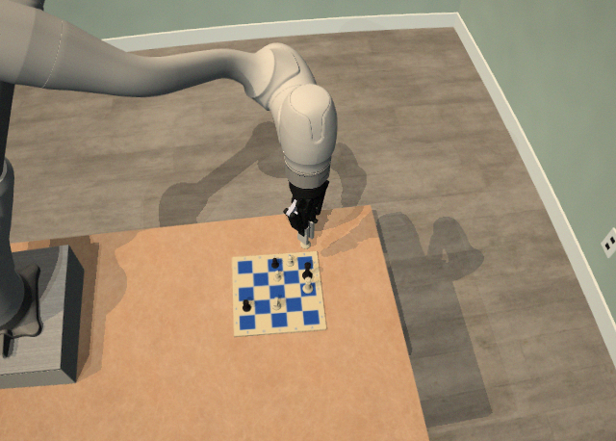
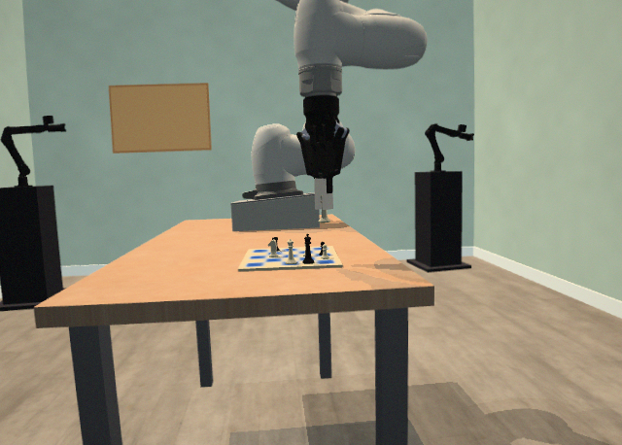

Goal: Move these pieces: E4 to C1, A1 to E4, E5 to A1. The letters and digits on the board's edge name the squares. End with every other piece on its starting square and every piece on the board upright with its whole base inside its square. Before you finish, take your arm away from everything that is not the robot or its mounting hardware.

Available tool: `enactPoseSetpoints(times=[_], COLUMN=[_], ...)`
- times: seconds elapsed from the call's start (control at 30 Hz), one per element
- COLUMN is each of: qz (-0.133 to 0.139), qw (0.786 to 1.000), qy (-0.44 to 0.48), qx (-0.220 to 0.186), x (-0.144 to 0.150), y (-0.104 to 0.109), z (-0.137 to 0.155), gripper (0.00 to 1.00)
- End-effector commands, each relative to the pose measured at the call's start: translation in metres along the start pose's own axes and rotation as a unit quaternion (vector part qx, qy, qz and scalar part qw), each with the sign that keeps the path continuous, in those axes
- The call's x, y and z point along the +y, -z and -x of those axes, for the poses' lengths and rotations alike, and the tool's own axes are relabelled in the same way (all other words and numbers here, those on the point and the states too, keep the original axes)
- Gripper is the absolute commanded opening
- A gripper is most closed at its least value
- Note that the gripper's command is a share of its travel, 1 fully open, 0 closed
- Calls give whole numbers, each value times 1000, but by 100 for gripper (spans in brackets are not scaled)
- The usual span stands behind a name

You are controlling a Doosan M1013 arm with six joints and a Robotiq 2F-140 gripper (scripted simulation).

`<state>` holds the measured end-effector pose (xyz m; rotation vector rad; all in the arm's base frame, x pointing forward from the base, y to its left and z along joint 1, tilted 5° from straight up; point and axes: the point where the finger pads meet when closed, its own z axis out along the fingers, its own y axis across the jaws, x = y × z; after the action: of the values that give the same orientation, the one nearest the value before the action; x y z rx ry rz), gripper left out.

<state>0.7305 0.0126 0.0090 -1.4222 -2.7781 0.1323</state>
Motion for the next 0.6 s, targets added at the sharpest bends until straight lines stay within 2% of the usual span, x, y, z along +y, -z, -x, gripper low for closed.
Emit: enactPoseSetpoints(times=[0.0,0.27,0.33,0.57], qz=[0,0,0,0], qw=[1000,1000,1000,1000], qy=[0,0,0,0], qx=[0,0,0,0], x=[0,0,0,0], y=[-9,-47,-47,-74], z=[0,0,0,0], gripper=[0,0,0,0])
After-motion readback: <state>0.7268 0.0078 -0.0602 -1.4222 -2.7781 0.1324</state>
